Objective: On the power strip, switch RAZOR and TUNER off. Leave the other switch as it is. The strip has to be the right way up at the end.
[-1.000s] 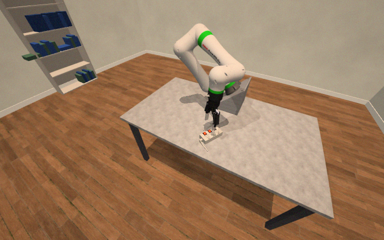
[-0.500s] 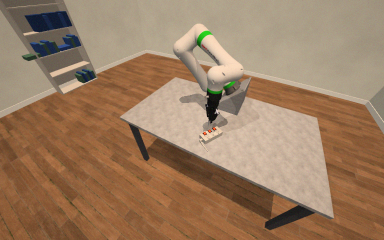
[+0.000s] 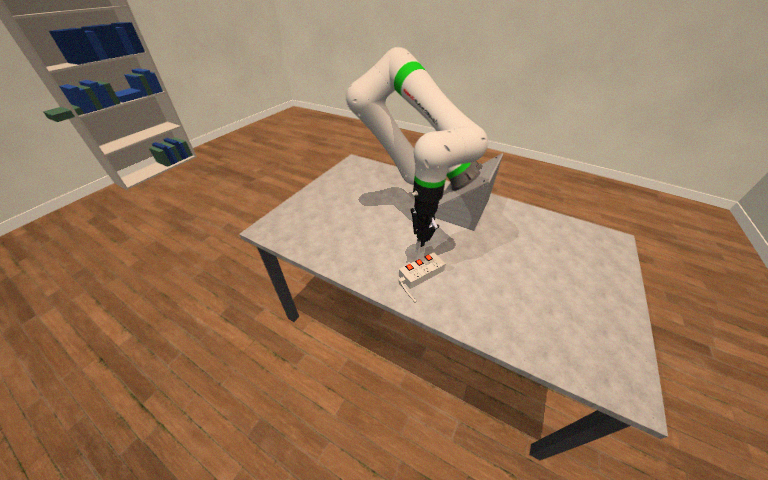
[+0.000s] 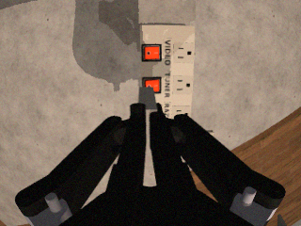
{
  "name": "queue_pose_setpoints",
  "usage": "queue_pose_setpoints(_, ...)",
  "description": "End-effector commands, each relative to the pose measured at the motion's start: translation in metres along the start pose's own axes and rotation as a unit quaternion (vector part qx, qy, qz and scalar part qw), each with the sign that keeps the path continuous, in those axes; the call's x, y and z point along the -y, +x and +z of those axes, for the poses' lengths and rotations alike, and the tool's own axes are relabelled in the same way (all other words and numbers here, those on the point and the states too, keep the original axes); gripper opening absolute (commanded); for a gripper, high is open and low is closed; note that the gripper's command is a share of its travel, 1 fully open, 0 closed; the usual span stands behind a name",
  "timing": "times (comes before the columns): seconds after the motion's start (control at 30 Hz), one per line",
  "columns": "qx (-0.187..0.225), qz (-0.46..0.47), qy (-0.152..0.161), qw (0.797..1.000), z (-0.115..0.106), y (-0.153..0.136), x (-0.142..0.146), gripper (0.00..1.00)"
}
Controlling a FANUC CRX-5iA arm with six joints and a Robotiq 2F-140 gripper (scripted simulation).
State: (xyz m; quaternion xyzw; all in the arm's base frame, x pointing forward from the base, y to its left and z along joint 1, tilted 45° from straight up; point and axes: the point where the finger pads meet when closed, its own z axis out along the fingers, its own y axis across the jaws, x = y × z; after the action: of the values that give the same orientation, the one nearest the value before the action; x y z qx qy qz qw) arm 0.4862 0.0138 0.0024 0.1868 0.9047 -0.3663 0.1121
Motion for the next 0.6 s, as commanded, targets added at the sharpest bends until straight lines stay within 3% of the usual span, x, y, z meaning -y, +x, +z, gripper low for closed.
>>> queue_pose_setpoints(0.0,0.0,0.0,0.0,1.0,-0.0002,-0.0001,-0.0002,0.0)
queue_pose_setpoints(0.57,0.0,0.0,0.0,1.0,0.0069,-0.0001,-0.0001,0.0)
